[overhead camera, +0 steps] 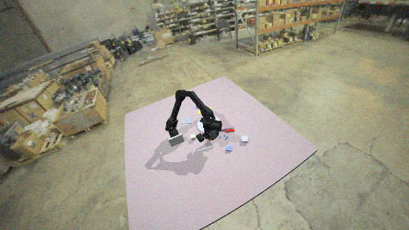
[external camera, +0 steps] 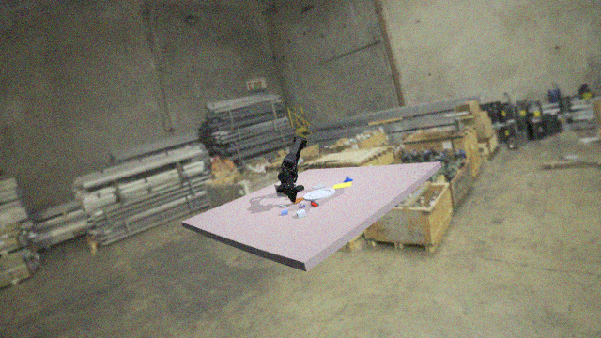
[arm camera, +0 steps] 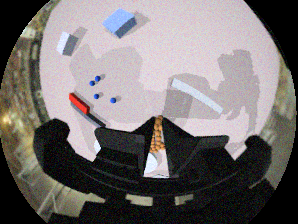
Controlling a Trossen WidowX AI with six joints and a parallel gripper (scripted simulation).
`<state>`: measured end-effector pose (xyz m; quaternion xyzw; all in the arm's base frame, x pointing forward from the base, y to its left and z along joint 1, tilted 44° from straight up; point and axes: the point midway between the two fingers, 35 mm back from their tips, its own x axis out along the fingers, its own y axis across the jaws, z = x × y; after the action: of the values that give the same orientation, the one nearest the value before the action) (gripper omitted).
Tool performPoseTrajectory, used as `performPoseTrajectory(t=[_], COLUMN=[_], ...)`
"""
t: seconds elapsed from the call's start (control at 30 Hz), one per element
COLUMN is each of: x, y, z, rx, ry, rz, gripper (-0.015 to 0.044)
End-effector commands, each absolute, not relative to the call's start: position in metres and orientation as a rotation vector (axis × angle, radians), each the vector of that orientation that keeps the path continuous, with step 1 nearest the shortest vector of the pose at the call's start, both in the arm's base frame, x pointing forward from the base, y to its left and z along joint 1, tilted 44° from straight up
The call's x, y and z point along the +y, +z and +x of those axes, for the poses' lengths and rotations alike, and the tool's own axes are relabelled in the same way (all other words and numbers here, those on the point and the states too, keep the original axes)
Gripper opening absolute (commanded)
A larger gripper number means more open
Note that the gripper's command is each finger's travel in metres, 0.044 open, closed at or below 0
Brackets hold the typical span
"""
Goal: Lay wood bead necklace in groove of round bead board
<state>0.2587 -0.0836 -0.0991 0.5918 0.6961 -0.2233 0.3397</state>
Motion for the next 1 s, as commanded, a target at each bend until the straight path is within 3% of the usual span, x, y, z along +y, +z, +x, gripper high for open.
performPoseTrajectory(t=[0.0,0.67,0.97], x=[-0.084,-0.084,-0.099], y=[-0.099,-0.099,-0.082], z=[0.259,0.259,0.26], rx=[1.812,1.812,1.815], ry=[-0.581,-0.581,-0.583], rz=[1.54,1.54,1.547], gripper=[0.0,0.0,0.0236])
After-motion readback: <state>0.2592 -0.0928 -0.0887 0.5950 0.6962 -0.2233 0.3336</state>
